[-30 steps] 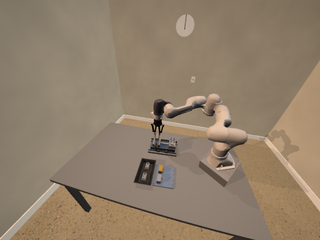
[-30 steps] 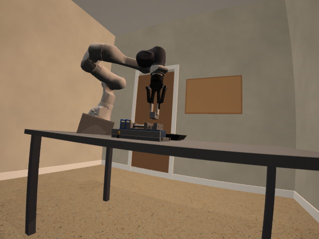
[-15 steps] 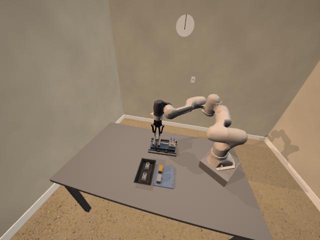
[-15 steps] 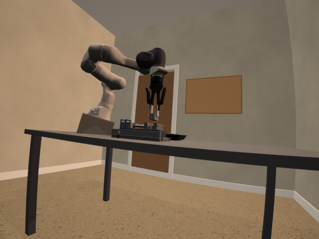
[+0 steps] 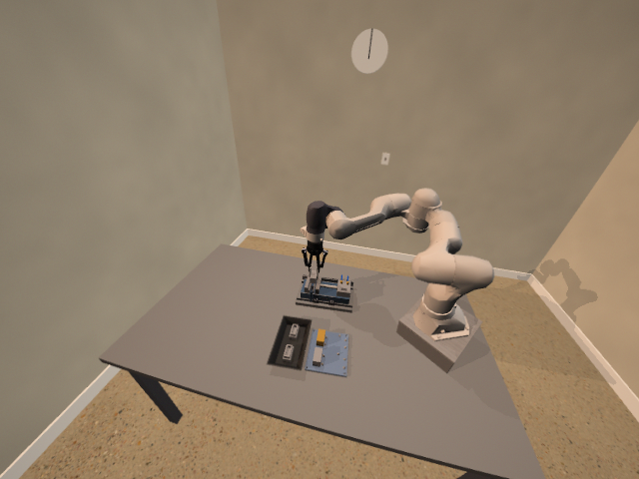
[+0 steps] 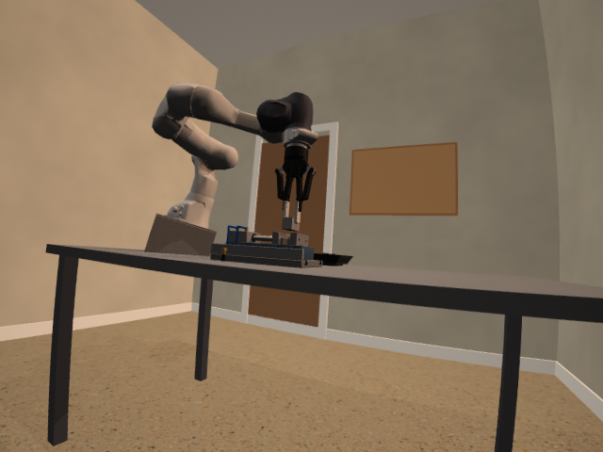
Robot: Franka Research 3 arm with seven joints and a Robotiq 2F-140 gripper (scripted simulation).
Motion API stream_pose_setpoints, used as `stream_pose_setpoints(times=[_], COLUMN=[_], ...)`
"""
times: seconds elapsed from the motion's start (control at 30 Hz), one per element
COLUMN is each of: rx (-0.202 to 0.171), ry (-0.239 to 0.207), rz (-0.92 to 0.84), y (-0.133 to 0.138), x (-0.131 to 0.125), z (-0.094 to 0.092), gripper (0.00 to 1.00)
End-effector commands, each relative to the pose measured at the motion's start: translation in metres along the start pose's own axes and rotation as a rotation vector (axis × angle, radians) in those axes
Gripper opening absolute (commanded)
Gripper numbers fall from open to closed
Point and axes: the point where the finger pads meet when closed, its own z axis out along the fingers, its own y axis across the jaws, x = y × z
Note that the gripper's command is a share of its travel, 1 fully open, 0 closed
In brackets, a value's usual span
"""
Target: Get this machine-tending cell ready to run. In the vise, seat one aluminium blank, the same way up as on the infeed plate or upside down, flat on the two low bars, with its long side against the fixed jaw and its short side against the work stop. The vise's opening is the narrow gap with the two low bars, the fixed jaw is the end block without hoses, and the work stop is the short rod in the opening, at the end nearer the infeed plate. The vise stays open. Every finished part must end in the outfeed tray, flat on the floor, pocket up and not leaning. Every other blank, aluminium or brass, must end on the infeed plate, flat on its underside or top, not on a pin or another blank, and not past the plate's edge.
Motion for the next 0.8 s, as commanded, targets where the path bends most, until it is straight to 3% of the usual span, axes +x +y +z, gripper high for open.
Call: stream_pose_setpoints(times=[0.0,0.77], rx=[0.006,0.006], ry=[0.0,0.0], rz=[0.002,0.002], y=[-0.0023,-0.0023], x=[-0.001,-0.0011], z=[0.0011,0.0031], gripper=[0.0,0.0])
